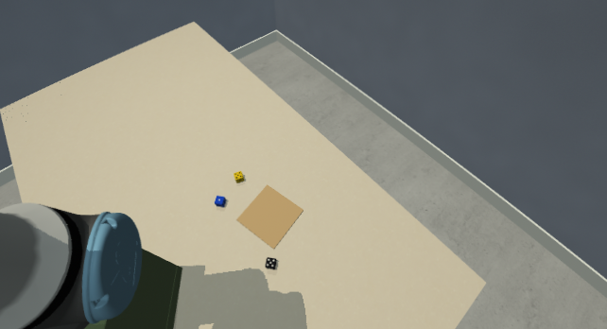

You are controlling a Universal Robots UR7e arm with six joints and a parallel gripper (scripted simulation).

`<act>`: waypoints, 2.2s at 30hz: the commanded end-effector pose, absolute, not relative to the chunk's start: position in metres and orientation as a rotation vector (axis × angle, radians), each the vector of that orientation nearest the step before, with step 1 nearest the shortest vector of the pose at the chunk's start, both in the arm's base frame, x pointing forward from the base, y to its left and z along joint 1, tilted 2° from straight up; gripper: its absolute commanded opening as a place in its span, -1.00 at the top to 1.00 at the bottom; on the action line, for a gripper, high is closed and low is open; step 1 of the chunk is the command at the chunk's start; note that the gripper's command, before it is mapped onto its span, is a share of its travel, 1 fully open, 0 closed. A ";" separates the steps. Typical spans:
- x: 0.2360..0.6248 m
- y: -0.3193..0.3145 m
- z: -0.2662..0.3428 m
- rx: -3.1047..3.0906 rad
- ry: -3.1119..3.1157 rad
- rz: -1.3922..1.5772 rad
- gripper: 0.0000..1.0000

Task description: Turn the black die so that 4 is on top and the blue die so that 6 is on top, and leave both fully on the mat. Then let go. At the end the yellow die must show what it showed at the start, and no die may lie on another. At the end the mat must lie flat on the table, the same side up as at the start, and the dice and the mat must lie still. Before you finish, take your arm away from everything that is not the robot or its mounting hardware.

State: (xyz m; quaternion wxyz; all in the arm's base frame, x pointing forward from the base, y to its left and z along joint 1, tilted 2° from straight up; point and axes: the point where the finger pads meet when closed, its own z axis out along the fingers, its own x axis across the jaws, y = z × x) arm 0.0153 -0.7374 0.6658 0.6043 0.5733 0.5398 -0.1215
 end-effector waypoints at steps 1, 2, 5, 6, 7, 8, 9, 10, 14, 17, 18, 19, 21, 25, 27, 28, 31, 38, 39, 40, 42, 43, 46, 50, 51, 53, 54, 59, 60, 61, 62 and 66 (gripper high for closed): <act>0.056 -0.748 0.610 1.412 1.230 -0.164 -1.00; 0.068 -0.750 0.595 1.435 1.225 -0.134 -1.00; 0.080 -0.751 0.579 1.460 1.221 -0.103 -1.00; 0.080 -0.751 0.579 1.460 1.221 -0.103 -1.00; 0.093 -0.752 0.563 1.486 1.216 -0.071 -1.00; 0.106 -0.752 0.546 1.513 1.212 -0.039 -1.00; 0.120 -0.751 0.528 1.541 1.208 -0.006 -1.00; 0.135 -0.750 0.510 1.570 1.205 0.027 -1.00; 0.165 -0.744 0.472 1.631 1.198 0.093 -1.00; 0.197 -0.734 0.432 1.696 1.194 0.157 -1.00; 0.213 -0.727 0.411 1.730 1.192 0.189 -1.00; 0.230 -0.719 0.391 1.764 1.191 0.219 -1.00; 0.246 -0.710 0.370 1.800 1.190 0.249 -1.00; 0.278 -0.688 0.328 1.873 1.190 0.305 -1.00; 0.293 -0.676 0.307 1.910 1.191 0.330 -1.00; 0.293 -0.676 0.307 1.910 1.191 0.330 -1.00; 0.323 -0.647 0.266 1.986 1.194 0.376 -1.00; 0.373 -0.579 0.187 2.142 1.206 0.443 -1.00; 0.373 -0.579 0.187 2.142 1.206 0.443 -1.00; 0.373 -0.579 0.187 2.142 1.206 0.443 -1.00; 0.392 -0.540 0.150 2.219 1.214 0.462 -1.00; 0.400 -0.520 0.132 2.257 1.219 0.468 -1.00; 0.407 -0.499 0.116 2.294 1.224 0.471 -1.00; 0.421 -0.437 0.069 2.402 1.242 0.467 -1.00; 0.424 -0.416 0.055 2.436 1.248 0.460 -1.00; 0.425 -0.396 0.041 2.469 1.254 0.452 -1.00; 0.426 -0.376 0.029 2.501 1.261 0.441 -1.00; 0.424 -0.337 0.006 2.559 1.273 0.415 -1.00; 0.423 -0.318 -0.005 2.587 1.280 0.399 -1.00; 0.420 -0.300 -0.014 2.612 1.286 0.383 -1.00; 0.420 -0.300 -0.014 2.612 1.286 0.383 -1.00; 0.404 -0.236 -0.046 2.699 1.309 0.306 -1.00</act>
